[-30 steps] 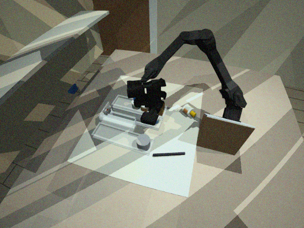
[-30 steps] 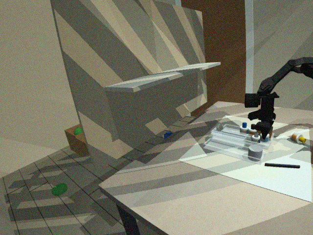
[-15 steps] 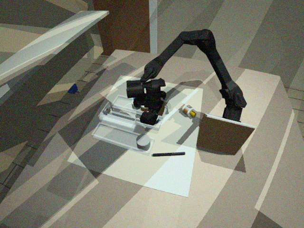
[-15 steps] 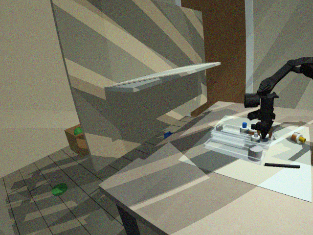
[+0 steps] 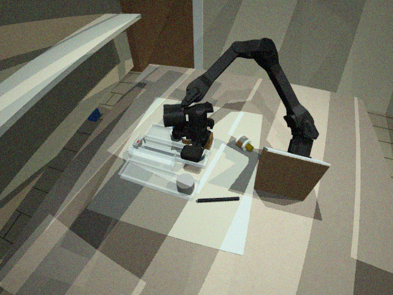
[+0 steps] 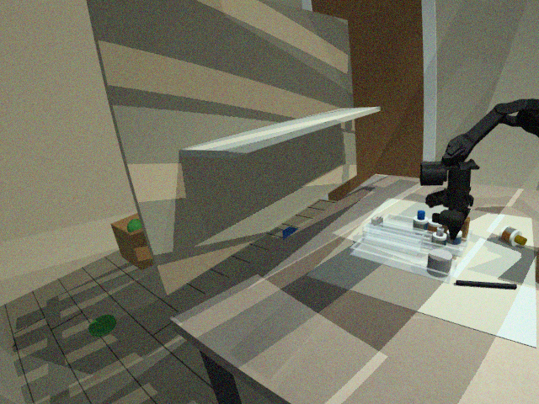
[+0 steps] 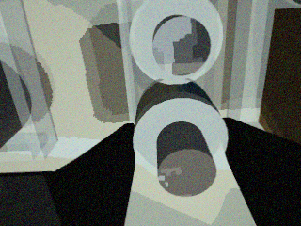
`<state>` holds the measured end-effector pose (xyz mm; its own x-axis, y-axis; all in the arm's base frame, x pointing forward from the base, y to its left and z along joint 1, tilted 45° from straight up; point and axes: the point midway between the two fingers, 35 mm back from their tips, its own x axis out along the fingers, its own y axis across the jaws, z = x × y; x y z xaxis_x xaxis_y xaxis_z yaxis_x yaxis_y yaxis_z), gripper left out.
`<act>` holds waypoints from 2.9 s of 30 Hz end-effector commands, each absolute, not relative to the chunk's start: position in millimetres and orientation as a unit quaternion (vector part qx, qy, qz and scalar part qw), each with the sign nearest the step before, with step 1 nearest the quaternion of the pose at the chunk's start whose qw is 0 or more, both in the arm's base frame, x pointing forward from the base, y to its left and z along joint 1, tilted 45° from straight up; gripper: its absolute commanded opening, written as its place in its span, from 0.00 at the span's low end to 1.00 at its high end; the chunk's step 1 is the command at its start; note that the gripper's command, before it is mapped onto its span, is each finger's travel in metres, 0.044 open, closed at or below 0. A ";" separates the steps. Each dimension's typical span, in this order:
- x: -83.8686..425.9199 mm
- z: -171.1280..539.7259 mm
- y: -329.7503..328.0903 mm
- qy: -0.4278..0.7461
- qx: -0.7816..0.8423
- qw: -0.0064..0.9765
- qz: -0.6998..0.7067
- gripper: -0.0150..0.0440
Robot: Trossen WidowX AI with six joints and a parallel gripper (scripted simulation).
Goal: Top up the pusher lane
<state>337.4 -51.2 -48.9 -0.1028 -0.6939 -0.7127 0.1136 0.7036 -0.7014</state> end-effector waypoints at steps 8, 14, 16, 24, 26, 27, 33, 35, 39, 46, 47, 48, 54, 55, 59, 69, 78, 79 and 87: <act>342.2 -50.0 -54.9 0.662 -0.219 0.640 -0.322 0.25; 341.9 -51.5 -56.4 0.662 -0.219 0.640 -0.322 0.25; 341.7 -52.0 -56.8 0.662 -0.219 0.640 -0.322 0.25; 341.0 -53.8 -58.9 0.662 -0.219 0.640 -0.322 0.25; 340.8 -54.2 -59.4 0.662 -0.219 0.640 -0.322 0.25; 340.7 -54.5 -59.6 0.662 -0.219 0.640 -0.322 0.25; 340.1 -55.8 -61.1 0.662 -0.219 0.640 -0.322 0.25; 339.9 -56.3 -61.6 0.662 -0.219 0.640 -0.322 0.25; 339.5 -57.1 -62.6 0.662 -0.219 0.640 -0.322 0.25; 338.8 -58.7 -64.4 0.662 -0.219 0.640 -0.322 0.25; 338.7 -58.9 -64.7 0.662 -0.219 0.640 -0.322 0.25; 338.6 -59.1 -64.9 0.662 -0.219 0.640 -0.322 0.25; 338.0 -60.5 -66.4 0.662 -0.219 0.640 -0.322 0.25; 337.9 -60.7 -66.7 0.662 -0.219 0.640 -0.322 0.25; 336.9 -61.2 -67.2 0.662 -0.219 0.640 -0.322 0.25; 335.3 -61.3 -66.9 0.662 -0.219 0.640 -0.322 0.25; 333.8 -61.4 -66.7 0.662 -0.219 0.640 -0.322 0.25; 333.6 -61.4 -66.7 0.662 -0.219 0.640 -0.322 0.25; 332.3 -61.4 -66.5 0.662 -0.219 0.640 -0.322 0.25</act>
<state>330.3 -65.3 -62.4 -0.0950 -0.6958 -0.7119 0.1146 0.7027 -0.7022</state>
